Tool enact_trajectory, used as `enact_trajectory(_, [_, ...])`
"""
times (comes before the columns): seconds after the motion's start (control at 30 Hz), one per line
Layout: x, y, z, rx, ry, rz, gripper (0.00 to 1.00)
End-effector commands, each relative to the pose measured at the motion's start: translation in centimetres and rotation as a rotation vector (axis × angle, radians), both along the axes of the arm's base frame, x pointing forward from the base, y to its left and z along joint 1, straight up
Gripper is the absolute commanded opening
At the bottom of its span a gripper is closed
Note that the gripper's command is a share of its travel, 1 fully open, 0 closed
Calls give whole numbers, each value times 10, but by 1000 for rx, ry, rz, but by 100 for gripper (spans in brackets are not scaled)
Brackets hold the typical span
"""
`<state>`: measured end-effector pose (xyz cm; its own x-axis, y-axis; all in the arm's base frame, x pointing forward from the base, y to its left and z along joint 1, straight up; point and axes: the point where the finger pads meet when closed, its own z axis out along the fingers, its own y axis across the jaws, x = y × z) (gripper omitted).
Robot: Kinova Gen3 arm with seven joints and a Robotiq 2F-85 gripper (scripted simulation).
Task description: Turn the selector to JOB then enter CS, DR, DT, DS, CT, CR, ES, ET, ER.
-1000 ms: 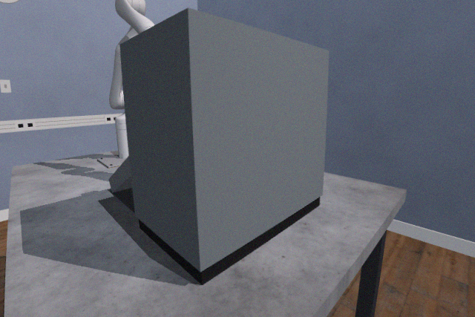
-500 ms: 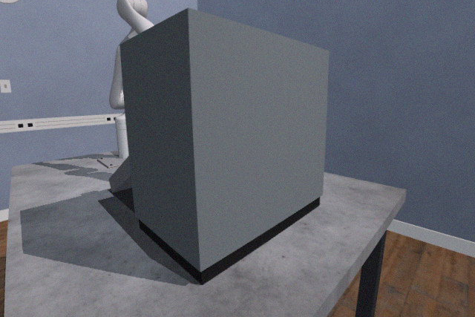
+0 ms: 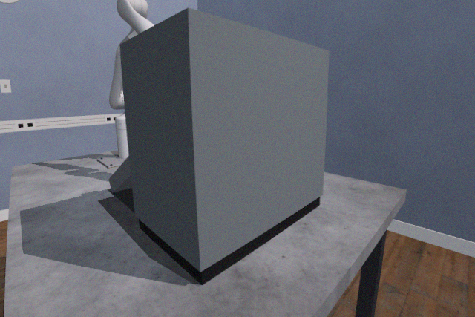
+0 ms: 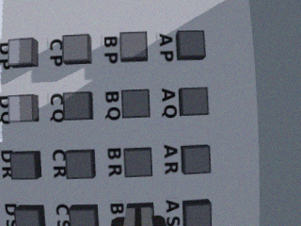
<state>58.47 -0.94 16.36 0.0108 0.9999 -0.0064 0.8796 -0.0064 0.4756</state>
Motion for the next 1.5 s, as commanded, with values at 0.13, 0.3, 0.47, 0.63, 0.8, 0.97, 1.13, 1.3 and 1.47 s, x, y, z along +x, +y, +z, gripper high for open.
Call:
enact_trajectory(0.13, [1,0,1,0,-2,0,10])
enact_trajectory(0.3, [1,0,1,0,-2,0,10])
enact_trajectory(0.47, [1,0,0,0,-2,0,10])
enact_trajectory(0.63, [2,0,-1,0,-2,0,10])
enact_trajectory(0.8, [2,0,-2,0,-2,0,10])
enact_trajectory(0.97, [3,0,-4,0,-2,0,10])
enact_trajectory(1.13, [4,0,-5,0,-2,0,10])
enact_trajectory(1.3, [5,0,-6,0,-2,0,10])
enact_trajectory(1.47, [5,0,-7,0,-2,0,10])
